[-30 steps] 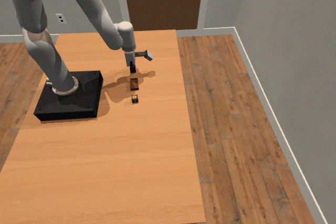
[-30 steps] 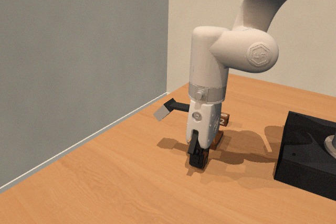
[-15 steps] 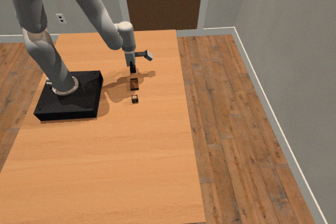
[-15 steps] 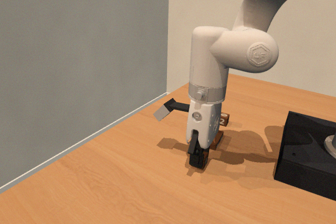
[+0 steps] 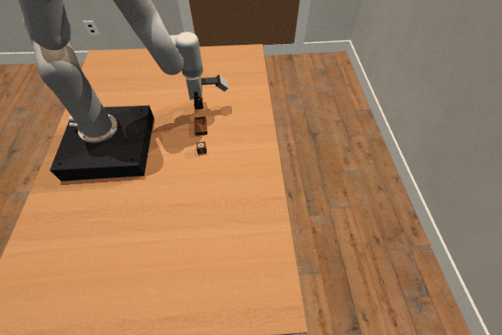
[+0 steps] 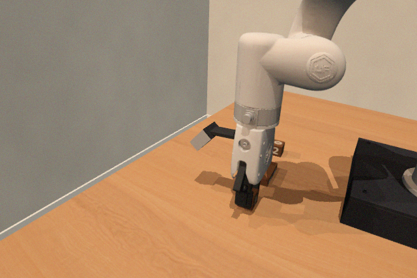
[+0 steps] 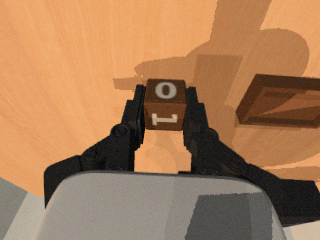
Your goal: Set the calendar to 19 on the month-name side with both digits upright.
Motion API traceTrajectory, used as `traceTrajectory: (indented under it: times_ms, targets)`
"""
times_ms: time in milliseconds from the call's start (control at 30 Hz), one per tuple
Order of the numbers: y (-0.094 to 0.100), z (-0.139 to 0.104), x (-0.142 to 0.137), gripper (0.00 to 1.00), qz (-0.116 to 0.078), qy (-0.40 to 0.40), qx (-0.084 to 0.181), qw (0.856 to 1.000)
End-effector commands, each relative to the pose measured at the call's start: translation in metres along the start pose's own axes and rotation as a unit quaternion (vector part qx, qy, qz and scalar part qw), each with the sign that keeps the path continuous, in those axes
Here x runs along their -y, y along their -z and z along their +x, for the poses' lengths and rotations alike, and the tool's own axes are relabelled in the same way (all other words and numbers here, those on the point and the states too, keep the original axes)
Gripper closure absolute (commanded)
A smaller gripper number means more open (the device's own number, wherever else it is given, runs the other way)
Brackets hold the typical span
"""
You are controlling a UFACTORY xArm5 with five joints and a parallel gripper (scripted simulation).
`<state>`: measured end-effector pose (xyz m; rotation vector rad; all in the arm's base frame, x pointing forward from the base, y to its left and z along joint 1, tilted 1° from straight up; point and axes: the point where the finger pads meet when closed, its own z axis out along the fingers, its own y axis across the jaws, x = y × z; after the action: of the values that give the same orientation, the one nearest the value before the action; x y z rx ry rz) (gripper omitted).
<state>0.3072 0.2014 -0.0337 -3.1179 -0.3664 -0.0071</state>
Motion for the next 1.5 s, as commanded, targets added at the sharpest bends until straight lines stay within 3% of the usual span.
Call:
traceTrajectory:
  times_ms: [0, 867, 1100, 1233, 1367, 1467]
  targets:
    - [0.0008, 0.0011, 0.0004, 0.71, 0.001, 0.000, -0.001, 1.000]
    - [0.0008, 0.0011, 0.0004, 0.71, 0.001, 0.000, -0.001, 1.000]
    - [0.0008, 0.0011, 0.0004, 0.59, 0.001, 0.000, -0.001, 1.000]
    - [0.0008, 0.0011, 0.0004, 0.59, 0.001, 0.000, -0.001, 1.000]
    - [0.0008, 0.0011, 0.0004, 0.51, 0.001, 0.000, -0.001, 1.000]
    - [0.0008, 0.0011, 0.0004, 0.51, 0.001, 0.000, -0.001, 1.000]
